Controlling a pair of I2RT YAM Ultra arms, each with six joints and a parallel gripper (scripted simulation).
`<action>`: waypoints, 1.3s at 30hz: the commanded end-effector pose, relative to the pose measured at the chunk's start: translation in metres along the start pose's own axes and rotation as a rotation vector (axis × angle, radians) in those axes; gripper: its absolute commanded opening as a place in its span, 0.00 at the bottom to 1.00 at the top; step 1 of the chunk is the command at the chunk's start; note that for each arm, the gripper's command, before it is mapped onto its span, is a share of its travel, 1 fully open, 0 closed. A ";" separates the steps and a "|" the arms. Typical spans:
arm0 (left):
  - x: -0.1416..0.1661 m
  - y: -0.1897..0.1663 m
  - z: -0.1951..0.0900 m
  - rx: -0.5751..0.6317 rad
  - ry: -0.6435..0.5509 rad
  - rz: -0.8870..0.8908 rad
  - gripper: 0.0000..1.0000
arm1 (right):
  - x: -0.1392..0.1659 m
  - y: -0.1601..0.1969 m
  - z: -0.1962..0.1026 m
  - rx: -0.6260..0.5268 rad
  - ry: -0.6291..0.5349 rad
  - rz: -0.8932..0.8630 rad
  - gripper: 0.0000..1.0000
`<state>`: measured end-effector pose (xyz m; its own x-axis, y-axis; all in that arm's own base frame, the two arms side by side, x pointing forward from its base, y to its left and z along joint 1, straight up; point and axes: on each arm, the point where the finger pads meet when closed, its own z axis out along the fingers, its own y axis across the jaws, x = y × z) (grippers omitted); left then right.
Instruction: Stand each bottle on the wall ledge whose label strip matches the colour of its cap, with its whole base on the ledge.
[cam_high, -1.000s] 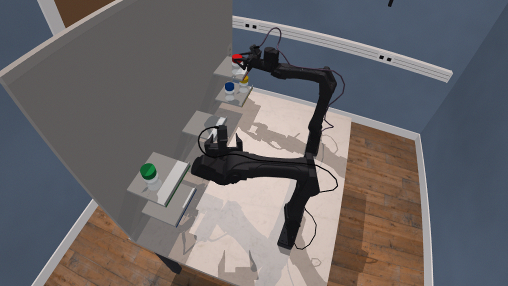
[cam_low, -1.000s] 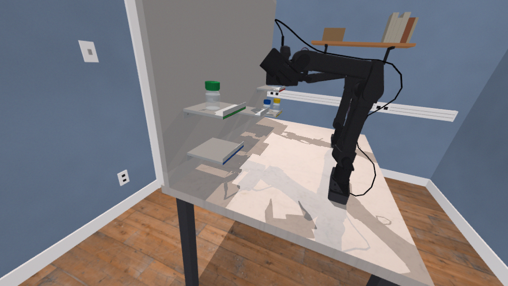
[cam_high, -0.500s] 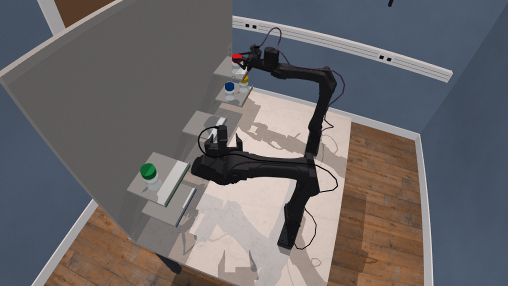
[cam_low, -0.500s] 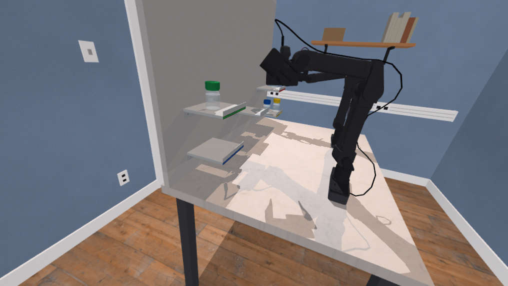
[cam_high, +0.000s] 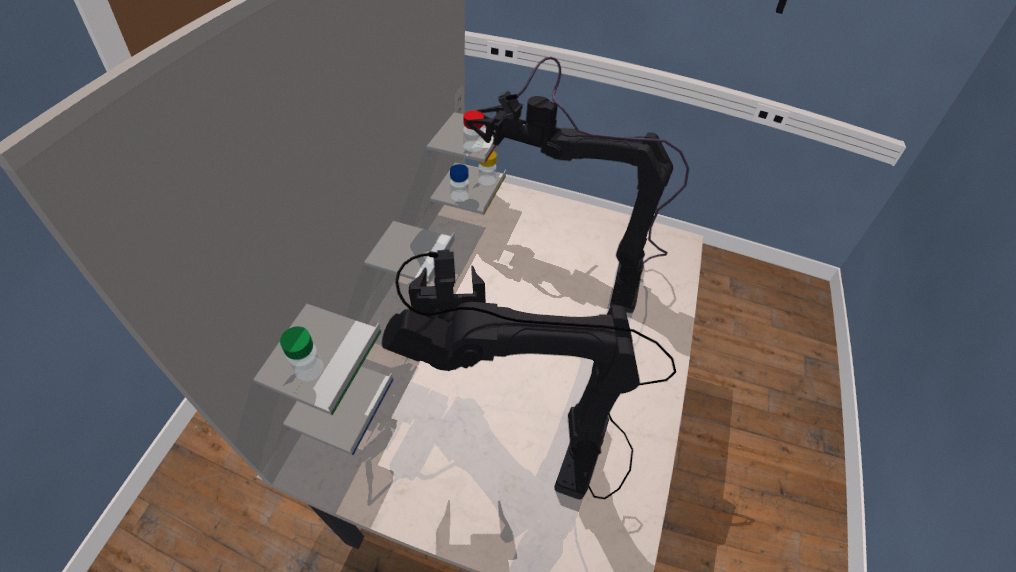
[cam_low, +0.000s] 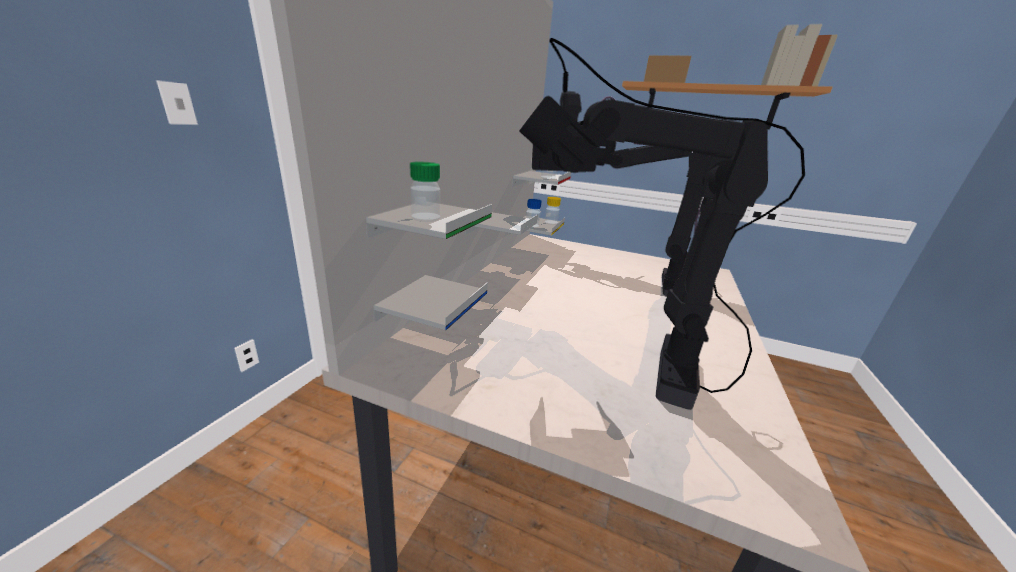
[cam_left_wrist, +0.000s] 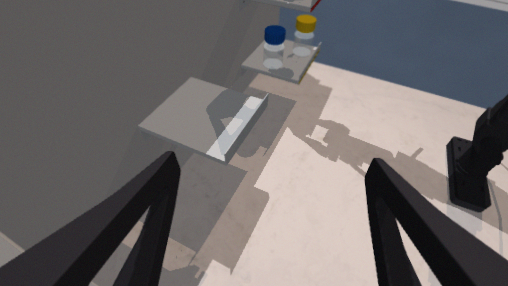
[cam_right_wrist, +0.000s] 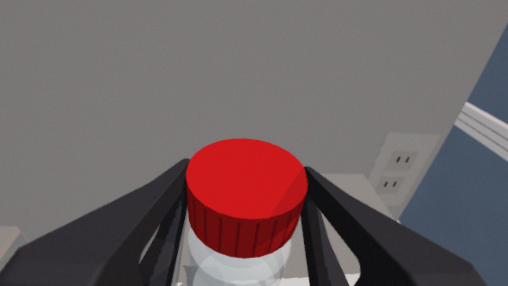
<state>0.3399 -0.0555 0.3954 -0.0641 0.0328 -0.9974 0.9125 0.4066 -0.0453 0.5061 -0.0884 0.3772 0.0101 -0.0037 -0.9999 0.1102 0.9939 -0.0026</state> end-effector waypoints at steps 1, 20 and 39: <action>-0.013 -0.003 -0.001 0.020 -0.014 0.029 0.89 | -0.011 0.002 -0.002 -0.002 -0.032 -0.004 0.50; -0.013 -0.003 -0.001 0.020 -0.014 0.029 0.89 | 0.000 -0.004 -0.030 0.001 0.000 0.001 0.70; -0.015 -0.002 -0.001 0.016 -0.010 0.044 1.00 | -0.006 0.000 -0.111 -0.002 -0.026 -0.002 0.81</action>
<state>0.3400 -0.0554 0.3957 -0.0645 0.0328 -0.9974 0.9124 0.4066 -0.0456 0.3946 -0.0782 0.3909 0.0631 -0.0166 -0.9979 0.1214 0.9926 -0.0089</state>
